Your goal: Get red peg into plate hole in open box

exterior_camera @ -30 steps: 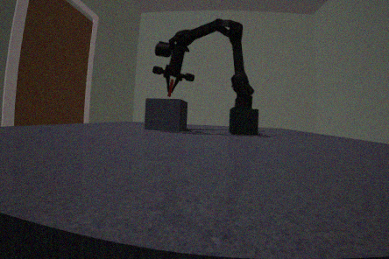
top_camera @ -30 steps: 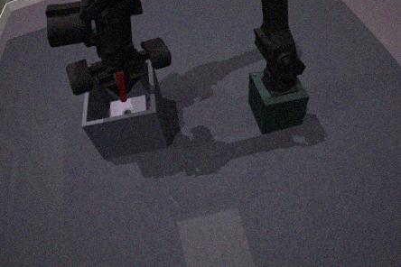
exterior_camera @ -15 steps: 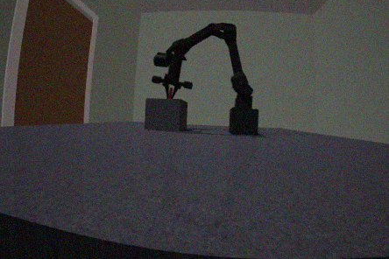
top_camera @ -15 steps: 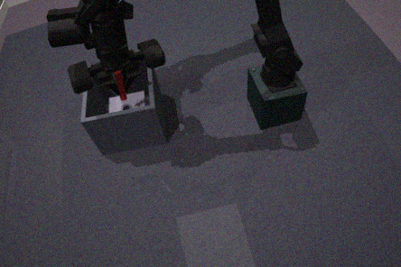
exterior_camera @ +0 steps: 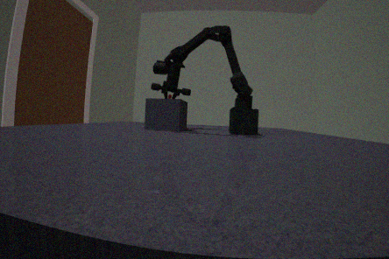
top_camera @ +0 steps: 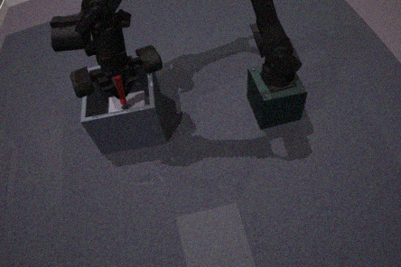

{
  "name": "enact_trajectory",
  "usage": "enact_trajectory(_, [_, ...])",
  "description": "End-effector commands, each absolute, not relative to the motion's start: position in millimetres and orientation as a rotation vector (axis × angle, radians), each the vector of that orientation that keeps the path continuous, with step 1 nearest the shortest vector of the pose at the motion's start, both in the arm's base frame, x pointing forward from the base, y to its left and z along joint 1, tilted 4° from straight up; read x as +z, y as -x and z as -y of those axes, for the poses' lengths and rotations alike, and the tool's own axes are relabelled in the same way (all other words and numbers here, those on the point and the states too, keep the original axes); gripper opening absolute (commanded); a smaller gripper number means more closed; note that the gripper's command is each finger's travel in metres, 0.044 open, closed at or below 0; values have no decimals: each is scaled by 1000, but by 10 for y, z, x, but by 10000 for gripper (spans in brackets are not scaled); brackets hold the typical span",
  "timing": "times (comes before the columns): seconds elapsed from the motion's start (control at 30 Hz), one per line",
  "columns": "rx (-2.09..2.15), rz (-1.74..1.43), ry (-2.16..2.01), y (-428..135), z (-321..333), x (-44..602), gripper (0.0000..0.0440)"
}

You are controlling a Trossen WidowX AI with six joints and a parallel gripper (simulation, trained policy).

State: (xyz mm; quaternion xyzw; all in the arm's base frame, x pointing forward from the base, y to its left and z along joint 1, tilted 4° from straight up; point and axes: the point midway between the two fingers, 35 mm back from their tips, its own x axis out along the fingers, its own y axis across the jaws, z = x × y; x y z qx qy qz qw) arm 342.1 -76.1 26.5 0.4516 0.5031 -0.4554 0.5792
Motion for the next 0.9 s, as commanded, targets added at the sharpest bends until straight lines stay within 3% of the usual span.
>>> enact_trajectory(0.0, [-1055,-1187,-1047,-3434,787,193,0])
enact_trajectory(0.17, [-1052,-1206,-1027,-3443,813,109,16])
enact_trajectory(0.37, [-1051,-1242,-1009,-3430,814,4,106])
enact_trajectory(0.53, [-1019,-1279,-1058,-3473,776,47,126])
enact_trajectory(0.87, [-910,-1318,-1199,-3645,828,321,109])
